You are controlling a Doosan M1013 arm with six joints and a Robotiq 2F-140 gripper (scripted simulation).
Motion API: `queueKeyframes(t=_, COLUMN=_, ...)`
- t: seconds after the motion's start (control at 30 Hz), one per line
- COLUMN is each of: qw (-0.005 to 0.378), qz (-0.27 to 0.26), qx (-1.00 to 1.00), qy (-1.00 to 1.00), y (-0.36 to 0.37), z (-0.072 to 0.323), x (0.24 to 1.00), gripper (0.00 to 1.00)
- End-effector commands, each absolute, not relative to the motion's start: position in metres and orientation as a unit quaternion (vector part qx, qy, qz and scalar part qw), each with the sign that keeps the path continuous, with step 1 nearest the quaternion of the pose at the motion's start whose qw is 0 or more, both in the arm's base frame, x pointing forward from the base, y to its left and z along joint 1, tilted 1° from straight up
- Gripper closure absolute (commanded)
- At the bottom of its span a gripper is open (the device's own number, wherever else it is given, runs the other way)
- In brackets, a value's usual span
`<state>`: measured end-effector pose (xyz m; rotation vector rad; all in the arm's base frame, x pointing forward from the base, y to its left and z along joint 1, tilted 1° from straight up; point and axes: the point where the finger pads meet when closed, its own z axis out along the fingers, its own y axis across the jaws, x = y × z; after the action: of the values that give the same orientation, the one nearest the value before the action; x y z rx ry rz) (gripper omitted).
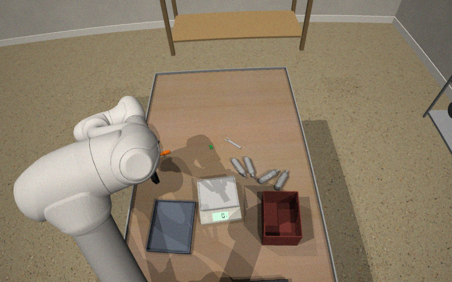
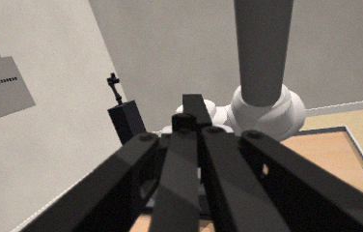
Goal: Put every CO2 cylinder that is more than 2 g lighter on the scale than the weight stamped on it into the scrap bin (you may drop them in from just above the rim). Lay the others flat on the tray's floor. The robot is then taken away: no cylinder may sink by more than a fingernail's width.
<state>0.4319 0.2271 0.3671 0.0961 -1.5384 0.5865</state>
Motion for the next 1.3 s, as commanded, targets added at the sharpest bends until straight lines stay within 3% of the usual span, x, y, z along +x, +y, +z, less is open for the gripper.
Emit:
queueKeyframes(t=0.0, qw=0.679, qz=0.261, qx=0.043, qy=-0.685, y=0.227, z=0.368, x=0.432, gripper=0.90)
queueKeyframes(t=0.53, qw=0.679, qz=0.261, qx=0.043, qy=-0.685, y=0.227, z=0.368, x=0.432, gripper=0.90)
queueKeyframes(t=0.57, qw=0.678, qz=0.261, qx=0.043, qy=-0.686, y=0.227, z=0.368, x=0.432, gripper=0.00)
queueKeyframes(t=0.73, qw=0.647, qz=0.229, qx=0.045, qy=-0.726, y=0.207, z=0.347, x=0.422, gripper=0.00)
queueKeyframes(t=0.83, qw=0.583, qz=0.175, qx=0.048, qy=-0.792, y=0.176, z=0.309, x=0.411, gripper=0.00)
queueKeyframes(t=0.93, qw=0.553, qz=0.154, qx=0.049, qy=-0.818, y=0.165, z=0.292, x=0.409, gripper=0.00)
queueKeyframes(t=0.97, qw=0.517, qz=0.131, qx=0.050, qy=-0.845, y=0.153, z=0.274, x=0.409, gripper=0.00)
queueKeyframes(t=1.0, qw=0.517, qz=0.131, qx=0.050, qy=-0.845, y=0.153, z=0.274, x=0.409, gripper=0.00)
queueKeyframes(t=1.03, qw=0.476, qz=0.109, qx=0.051, qy=-0.871, y=0.141, z=0.256, x=0.411, gripper=0.00)
queueKeyframes(t=1.1, qw=0.476, qz=0.109, qx=0.051, qy=-0.871, y=0.141, z=0.256, x=0.411, gripper=0.00)
queueKeyframes(t=1.13, qw=0.432, qz=0.088, qx=0.052, qy=-0.896, y=0.130, z=0.239, x=0.416, gripper=0.00)
queueKeyframes(t=1.17, qw=0.432, qz=0.088, qx=0.052, qy=-0.896, y=0.130, z=0.239, x=0.416, gripper=0.00)
queueKeyframes(t=1.2, qw=0.385, qz=0.068, qx=0.053, qy=-0.919, y=0.119, z=0.222, x=0.423, gripper=0.00)
queueKeyframes(t=1.27, qw=0.385, qz=0.068, qx=0.053, qy=-0.919, y=0.119, z=0.222, x=0.423, gripper=0.00)
